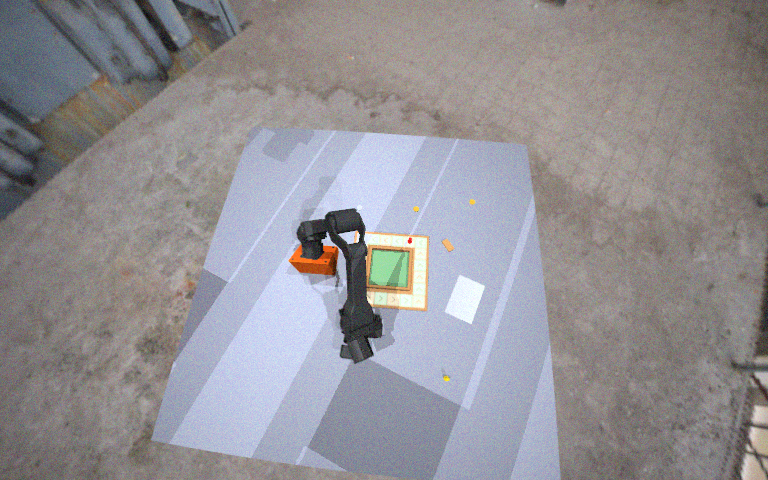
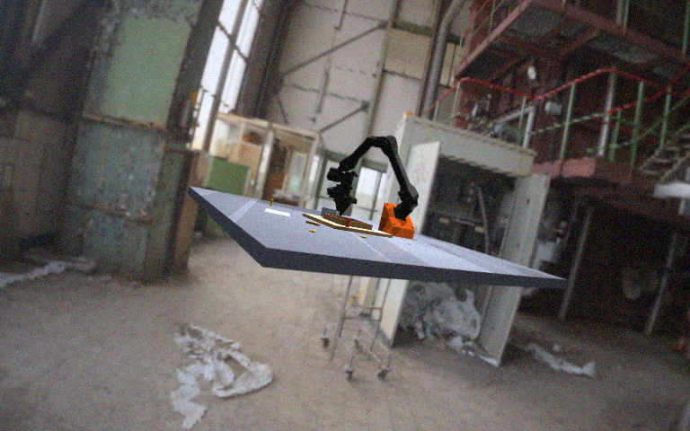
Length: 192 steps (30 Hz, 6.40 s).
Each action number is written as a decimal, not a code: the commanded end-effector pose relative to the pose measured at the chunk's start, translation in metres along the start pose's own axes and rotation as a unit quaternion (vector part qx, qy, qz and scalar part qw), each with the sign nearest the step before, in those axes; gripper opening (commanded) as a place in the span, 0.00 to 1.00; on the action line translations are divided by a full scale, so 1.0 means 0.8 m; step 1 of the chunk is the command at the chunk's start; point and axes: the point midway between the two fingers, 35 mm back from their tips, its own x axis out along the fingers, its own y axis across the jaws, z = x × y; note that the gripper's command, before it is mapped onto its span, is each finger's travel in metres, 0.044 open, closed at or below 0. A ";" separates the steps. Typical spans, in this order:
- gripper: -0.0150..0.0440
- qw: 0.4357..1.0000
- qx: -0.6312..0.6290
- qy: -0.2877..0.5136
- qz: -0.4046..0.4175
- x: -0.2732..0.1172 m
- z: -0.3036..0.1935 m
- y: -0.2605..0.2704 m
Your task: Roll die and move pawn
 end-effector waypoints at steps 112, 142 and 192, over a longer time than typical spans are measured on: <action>0.25 0.667 0.648 -0.254 -0.268 -0.063 0.091 0.287; 0.39 0.660 0.637 -0.290 -0.274 -0.107 0.104 0.323; 0.59 0.968 -0.252 -0.007 0.013 -0.070 0.183 0.441</action>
